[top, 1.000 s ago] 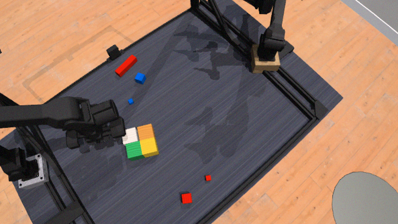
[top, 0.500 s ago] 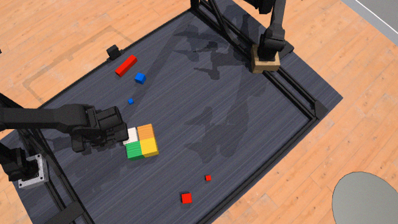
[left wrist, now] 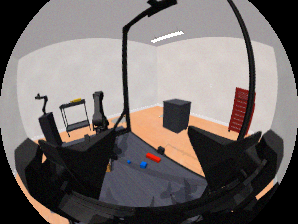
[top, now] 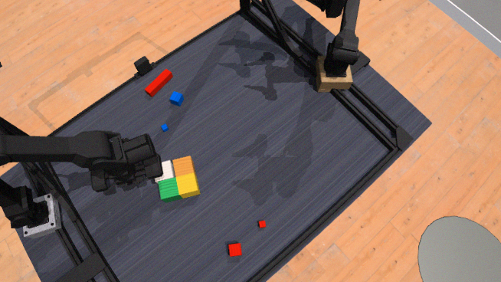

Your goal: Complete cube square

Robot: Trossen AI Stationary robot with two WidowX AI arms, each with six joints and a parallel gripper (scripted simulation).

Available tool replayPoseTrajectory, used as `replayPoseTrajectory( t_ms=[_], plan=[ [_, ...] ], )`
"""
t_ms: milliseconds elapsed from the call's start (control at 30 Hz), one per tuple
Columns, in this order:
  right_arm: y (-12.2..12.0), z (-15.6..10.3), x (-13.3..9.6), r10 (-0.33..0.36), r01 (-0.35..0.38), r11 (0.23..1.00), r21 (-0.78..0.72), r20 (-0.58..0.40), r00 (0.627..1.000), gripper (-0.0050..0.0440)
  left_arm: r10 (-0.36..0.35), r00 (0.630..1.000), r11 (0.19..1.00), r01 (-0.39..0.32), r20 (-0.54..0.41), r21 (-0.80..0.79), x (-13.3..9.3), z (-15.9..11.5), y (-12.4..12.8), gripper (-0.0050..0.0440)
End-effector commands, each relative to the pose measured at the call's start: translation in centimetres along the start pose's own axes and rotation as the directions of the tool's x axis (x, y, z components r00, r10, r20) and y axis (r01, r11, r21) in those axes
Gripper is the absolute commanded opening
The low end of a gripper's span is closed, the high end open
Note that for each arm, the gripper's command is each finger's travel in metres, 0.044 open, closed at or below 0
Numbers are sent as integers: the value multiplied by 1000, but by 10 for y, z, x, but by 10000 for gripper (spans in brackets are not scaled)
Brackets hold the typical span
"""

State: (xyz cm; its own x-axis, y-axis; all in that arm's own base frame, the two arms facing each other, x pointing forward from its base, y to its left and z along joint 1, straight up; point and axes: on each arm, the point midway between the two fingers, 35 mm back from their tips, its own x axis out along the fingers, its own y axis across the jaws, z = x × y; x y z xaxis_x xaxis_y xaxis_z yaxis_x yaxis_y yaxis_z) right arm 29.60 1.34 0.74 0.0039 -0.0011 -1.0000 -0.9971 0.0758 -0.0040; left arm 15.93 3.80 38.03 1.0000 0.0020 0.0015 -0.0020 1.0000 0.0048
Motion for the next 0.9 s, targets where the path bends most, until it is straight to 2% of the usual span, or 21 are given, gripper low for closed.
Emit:
replayPoseTrajectory(
  t_ms=[0, 867],
  plan=[
    [-2, 0, 1, 4, -4, 1000, -2, 1, 1000, 0, -2, 1000, 1000, 2, 0, -5, 0, 0, 0, 400],
    [-10, 0, 1, 4, -4, 1000, -2, 1, 1000, 0, -2, 1000, 1000, 2, 0, -5, 0, 0, 0, 400]
  ],
)
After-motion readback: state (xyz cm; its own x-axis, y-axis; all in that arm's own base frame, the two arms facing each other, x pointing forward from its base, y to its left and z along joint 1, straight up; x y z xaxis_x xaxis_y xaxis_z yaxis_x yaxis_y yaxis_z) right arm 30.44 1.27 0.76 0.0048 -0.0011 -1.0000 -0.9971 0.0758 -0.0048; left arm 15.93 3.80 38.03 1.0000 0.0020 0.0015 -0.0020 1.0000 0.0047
